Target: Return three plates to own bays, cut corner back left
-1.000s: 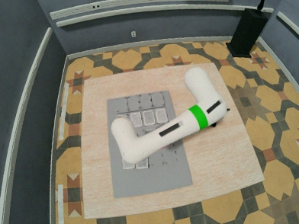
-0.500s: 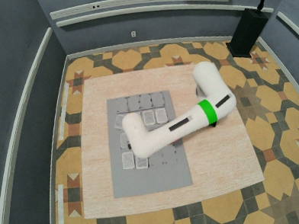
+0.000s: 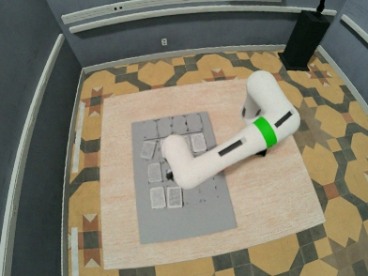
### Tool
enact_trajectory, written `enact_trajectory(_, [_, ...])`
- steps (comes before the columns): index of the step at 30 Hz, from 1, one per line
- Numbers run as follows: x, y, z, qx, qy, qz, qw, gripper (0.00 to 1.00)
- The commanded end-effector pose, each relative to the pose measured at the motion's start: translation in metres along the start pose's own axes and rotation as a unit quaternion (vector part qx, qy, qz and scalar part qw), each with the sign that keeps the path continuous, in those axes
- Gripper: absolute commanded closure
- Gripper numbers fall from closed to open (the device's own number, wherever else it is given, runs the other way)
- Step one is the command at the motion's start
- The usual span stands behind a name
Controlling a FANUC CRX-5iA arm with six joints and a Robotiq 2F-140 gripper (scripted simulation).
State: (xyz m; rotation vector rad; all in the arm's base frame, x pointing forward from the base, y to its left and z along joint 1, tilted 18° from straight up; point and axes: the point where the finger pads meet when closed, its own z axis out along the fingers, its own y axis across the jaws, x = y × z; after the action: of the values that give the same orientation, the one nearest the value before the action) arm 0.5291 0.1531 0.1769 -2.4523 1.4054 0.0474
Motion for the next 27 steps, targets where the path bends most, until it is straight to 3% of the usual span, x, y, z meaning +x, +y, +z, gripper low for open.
enact_trajectory(1, [-0.002, 0.018, 0.003, 0.002, 0.001, 0.0, 1.0, 0.3])
enact_trajectory(27, [-0.011, 0.107, 0.023, 0.002, 0.001, 0.0, 1.0, 0.3])
